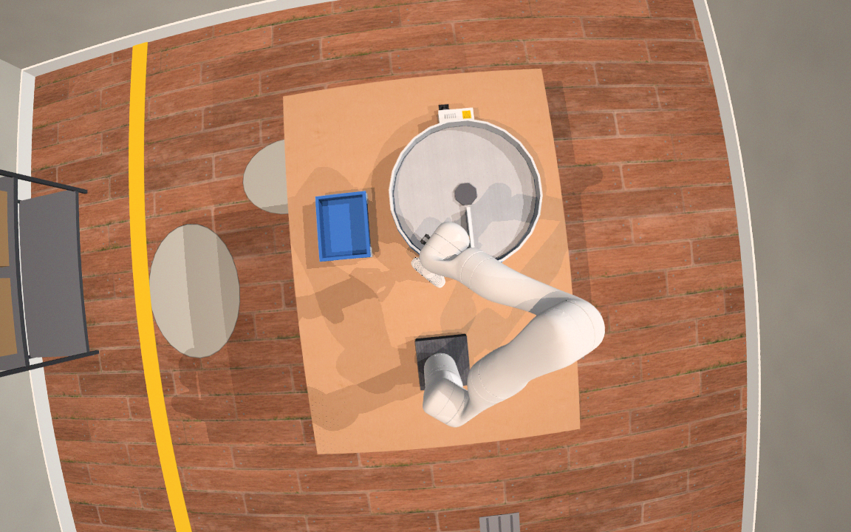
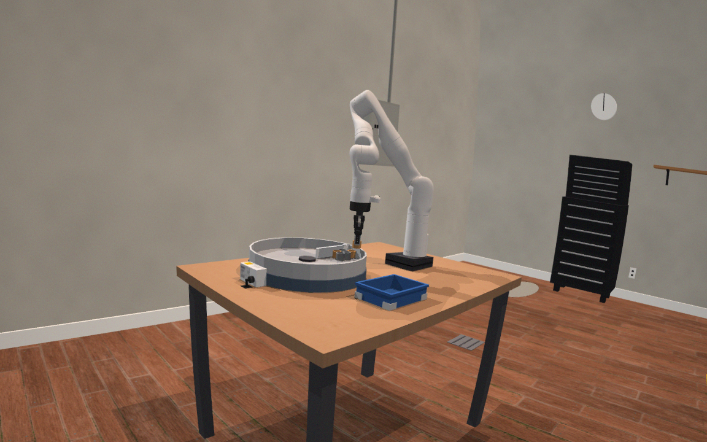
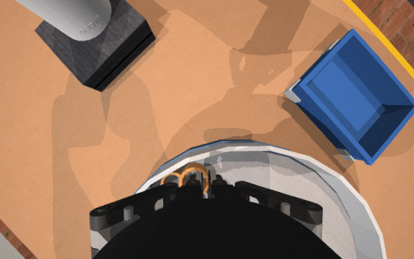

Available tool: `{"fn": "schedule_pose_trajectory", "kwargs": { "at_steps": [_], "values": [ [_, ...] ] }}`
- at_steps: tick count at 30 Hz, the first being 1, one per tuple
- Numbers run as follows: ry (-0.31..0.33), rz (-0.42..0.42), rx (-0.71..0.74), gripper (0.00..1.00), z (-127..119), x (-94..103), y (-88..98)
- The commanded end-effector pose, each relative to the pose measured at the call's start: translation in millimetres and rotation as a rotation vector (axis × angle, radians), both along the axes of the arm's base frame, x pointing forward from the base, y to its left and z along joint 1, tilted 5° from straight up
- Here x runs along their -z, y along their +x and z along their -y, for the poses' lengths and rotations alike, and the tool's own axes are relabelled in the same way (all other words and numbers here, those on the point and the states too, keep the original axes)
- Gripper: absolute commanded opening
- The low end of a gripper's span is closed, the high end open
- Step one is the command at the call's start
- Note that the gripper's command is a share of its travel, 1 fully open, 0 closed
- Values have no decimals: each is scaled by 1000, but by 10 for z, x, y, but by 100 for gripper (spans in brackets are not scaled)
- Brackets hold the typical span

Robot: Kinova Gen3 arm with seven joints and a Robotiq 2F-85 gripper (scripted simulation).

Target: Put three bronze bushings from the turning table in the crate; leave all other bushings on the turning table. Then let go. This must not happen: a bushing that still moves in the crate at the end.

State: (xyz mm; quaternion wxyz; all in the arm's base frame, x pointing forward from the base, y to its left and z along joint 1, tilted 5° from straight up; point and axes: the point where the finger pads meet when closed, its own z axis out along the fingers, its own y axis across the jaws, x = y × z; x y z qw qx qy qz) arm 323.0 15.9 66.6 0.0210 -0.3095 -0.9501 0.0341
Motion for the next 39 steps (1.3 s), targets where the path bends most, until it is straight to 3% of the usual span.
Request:
{"fn": "schedule_pose_trajectory", "kwargs": {
  "at_steps": [1,5,10,22,27,39],
  "values": [
    [-1,2,1,0,3,-7,6],
    [-1,2,1,0,3,-7,6],
    [-1,3,1,0,-8,-195,17],
    [-1,3,1,0,-8,-195,17],
    [-1,3,1,0,-20,-383,27],
    [-1,3,1,0,-20,-383,27]
  ]
}}
